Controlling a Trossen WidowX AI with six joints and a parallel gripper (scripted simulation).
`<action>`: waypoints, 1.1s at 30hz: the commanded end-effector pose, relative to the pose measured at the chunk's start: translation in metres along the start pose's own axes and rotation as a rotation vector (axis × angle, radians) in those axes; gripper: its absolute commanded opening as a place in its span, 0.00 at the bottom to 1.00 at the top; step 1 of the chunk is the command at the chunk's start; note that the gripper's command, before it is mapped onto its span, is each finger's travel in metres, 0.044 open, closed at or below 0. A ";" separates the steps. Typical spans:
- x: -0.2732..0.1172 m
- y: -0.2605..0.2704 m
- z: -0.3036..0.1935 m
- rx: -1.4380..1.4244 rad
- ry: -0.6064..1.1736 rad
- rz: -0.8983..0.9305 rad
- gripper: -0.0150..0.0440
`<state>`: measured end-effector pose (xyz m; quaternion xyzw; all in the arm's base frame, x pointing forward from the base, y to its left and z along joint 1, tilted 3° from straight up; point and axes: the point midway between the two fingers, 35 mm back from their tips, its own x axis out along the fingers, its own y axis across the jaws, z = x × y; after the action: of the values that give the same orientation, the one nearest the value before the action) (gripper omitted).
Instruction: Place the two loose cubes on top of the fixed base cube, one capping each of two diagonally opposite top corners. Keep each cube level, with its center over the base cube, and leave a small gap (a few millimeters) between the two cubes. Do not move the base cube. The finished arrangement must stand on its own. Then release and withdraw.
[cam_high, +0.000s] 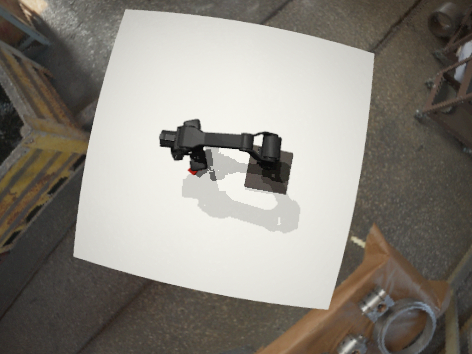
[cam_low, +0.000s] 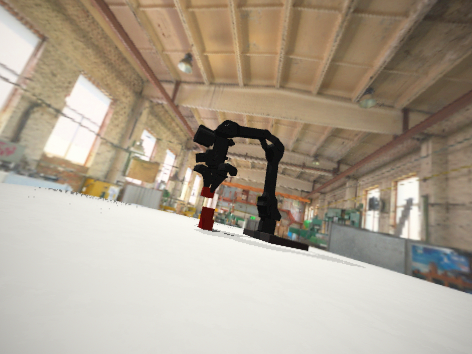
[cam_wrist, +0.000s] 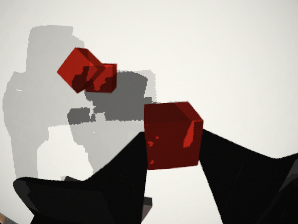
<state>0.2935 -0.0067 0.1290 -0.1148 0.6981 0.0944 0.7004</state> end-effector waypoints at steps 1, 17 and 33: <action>0.002 0.013 0.005 -0.167 0.001 0.007 0.43; 0.006 0.056 0.014 -0.697 0.008 0.018 0.43; 0.030 0.057 0.012 -0.704 0.010 0.018 0.43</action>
<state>0.2914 0.0506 0.1100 -0.3431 0.6261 0.3304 0.6174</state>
